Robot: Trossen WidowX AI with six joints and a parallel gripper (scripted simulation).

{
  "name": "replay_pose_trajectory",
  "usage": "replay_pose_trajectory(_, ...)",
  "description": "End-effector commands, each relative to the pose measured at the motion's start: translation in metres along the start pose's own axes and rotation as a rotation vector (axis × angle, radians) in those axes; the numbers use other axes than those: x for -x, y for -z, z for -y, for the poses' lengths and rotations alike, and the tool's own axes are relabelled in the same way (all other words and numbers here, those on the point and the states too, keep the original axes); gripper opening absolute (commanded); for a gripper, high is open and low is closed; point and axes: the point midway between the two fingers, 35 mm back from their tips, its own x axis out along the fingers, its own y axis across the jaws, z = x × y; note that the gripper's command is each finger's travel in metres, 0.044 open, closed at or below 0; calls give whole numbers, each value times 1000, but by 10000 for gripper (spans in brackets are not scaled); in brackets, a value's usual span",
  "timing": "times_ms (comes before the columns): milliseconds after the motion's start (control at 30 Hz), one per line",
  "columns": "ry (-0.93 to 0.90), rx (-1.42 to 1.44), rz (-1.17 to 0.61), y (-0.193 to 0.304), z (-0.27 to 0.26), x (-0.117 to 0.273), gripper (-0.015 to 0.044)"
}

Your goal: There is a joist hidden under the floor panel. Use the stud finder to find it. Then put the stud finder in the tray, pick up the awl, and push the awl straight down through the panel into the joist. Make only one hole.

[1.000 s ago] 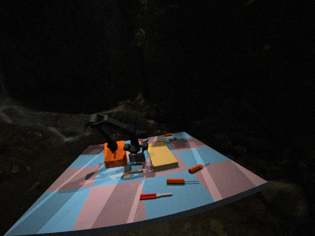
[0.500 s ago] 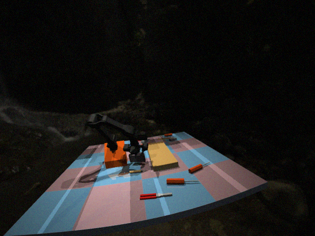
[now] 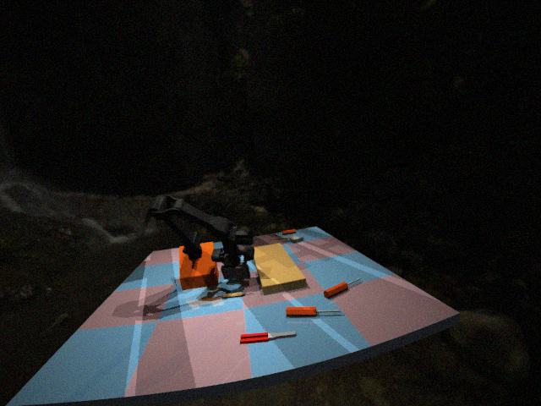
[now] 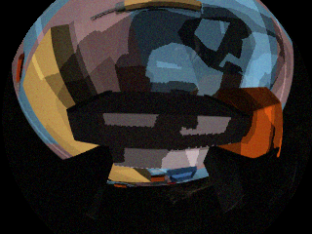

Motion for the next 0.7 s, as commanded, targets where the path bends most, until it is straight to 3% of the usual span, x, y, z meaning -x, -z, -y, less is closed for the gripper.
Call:
replay_pose_trajectory(0, -4, 4, -30, 0, -1, 1, 0)
replay_pose_trajectory(667, -8, 7, -123, -3, -1, 1, 0)
